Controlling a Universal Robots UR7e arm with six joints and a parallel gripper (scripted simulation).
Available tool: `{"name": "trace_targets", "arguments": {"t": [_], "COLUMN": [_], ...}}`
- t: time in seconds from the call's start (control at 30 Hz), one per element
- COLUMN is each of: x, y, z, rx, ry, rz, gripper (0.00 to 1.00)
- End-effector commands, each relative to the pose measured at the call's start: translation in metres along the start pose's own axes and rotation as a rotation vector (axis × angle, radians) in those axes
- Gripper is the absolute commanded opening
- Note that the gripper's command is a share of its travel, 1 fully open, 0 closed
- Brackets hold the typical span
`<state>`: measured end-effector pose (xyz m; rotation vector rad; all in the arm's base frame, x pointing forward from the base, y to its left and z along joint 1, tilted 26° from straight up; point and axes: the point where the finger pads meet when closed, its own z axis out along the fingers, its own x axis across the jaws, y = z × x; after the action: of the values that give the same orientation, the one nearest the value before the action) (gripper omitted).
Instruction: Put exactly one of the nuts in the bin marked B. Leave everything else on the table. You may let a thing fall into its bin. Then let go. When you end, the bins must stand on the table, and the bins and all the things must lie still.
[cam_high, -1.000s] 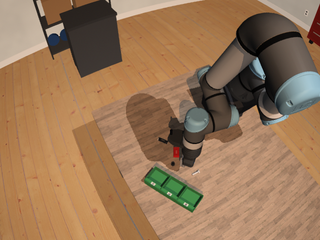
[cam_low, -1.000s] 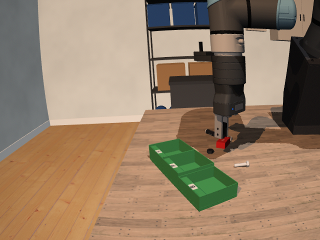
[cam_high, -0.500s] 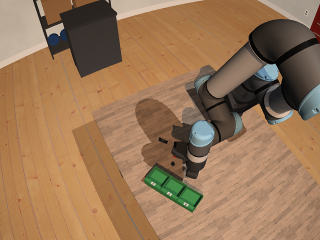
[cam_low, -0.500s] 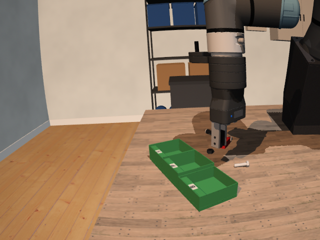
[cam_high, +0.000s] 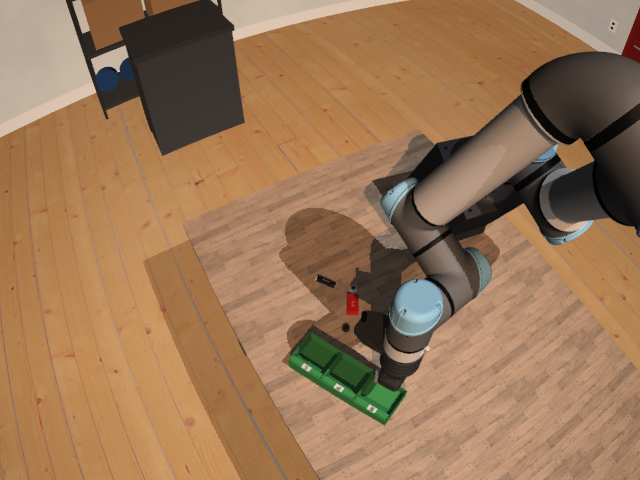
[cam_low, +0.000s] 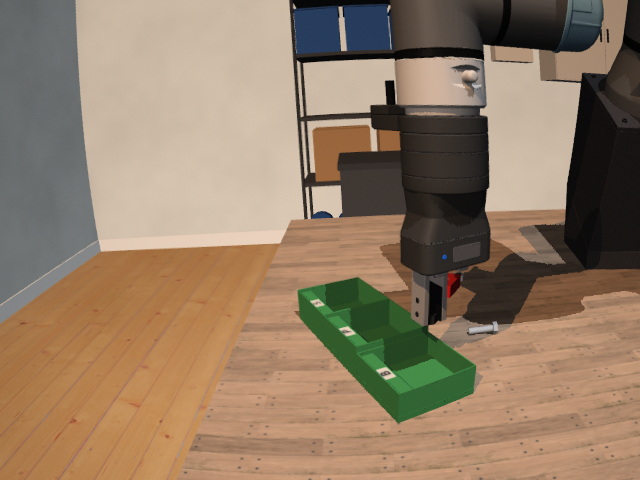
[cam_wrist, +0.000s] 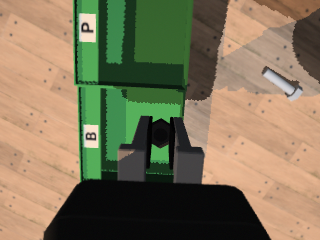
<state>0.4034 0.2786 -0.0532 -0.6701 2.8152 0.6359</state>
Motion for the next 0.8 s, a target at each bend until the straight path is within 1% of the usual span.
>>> {"name": "trace_targets", "arguments": {"t": [0.0,0.17,0.6,0.77], "x": [-0.0185,-0.0216,-0.0182,-0.0181], "y": [0.0182,0.0212,0.0178,0.0177], "z": [0.0004,0.0004,0.0004,0.0104], "rx": [0.006,0.006,0.006,0.006], "ry": [0.003,0.003,0.003,0.003], "rz": [0.009,0.009,0.009,0.009], "gripper": [0.34,0.34,0.34,0.34]}}
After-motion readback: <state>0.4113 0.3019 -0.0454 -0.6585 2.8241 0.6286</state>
